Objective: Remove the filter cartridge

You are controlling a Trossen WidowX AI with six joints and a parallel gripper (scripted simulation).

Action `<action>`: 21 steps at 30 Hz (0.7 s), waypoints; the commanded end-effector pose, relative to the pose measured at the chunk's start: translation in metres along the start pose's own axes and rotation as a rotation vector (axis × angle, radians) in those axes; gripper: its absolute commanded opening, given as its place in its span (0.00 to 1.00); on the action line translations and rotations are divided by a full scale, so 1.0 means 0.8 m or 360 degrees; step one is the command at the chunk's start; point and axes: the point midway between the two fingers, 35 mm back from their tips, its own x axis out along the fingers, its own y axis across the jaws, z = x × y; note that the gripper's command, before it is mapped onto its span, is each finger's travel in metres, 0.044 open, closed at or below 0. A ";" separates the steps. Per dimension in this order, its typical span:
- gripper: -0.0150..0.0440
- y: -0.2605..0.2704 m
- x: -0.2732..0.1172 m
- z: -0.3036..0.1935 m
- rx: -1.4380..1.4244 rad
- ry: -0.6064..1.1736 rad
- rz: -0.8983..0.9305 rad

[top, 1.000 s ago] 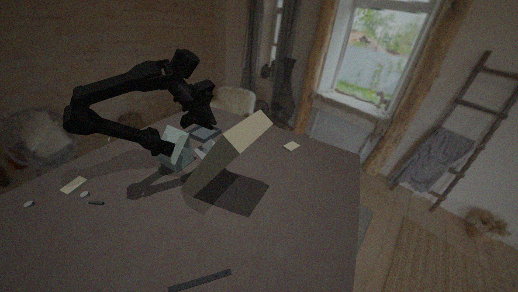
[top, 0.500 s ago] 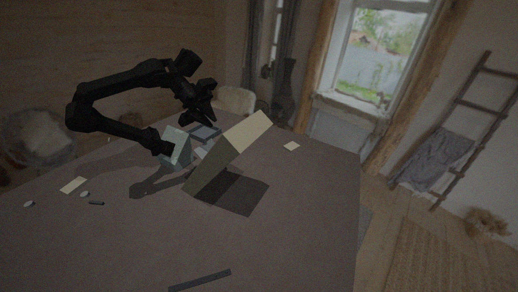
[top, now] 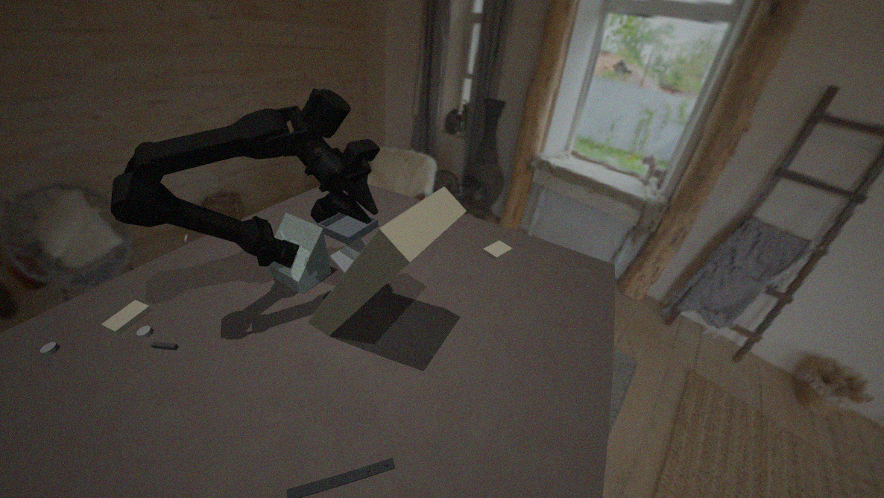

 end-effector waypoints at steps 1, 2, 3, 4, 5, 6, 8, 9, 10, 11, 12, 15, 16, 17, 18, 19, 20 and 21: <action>0.45 0.002 0.011 0.002 -0.0014 -0.0003 0.0010; 0.45 0.002 0.013 0.002 -0.0014 -0.0003 0.0009; 0.45 0.002 0.015 0.002 -0.0014 -0.0003 0.0009; 0.45 0.002 0.017 0.002 -0.0014 -0.0003 0.0009; 0.45 0.002 0.019 0.002 -0.0014 -0.0003 0.0009; 0.45 0.002 0.021 0.001 -0.0014 -0.0002 0.0008; 0.45 0.002 0.025 0.001 -0.0014 -0.0002 0.0007; 0.45 0.002 0.027 0.001 -0.0014 -0.0001 0.0007; 0.45 0.002 0.029 0.001 -0.0014 -0.0001 0.0006; 0.45 0.002 0.031 0.000 -0.0014 0.0000 0.0005; 0.45 0.002 0.033 0.000 -0.0014 0.0001 0.0004; 0.45 0.002 0.039 -0.001 -0.0014 0.0003 0.0001; 0.45 0.002 0.041 -0.001 -0.0014 0.0004 0.0000; 0.45 0.002 0.043 -0.002 -0.0015 0.0006 -0.0001; 0.45 0.002 0.045 -0.002 -0.0015 0.0007 -0.0002; 0.45 0.002 0.046 -0.002 -0.0015 0.0008 -0.0003; 0.45 0.002 0.047 -0.003 -0.0015 0.0008 -0.0004; 0.45 0.002 0.047 -0.003 -0.0015 0.0009 -0.0004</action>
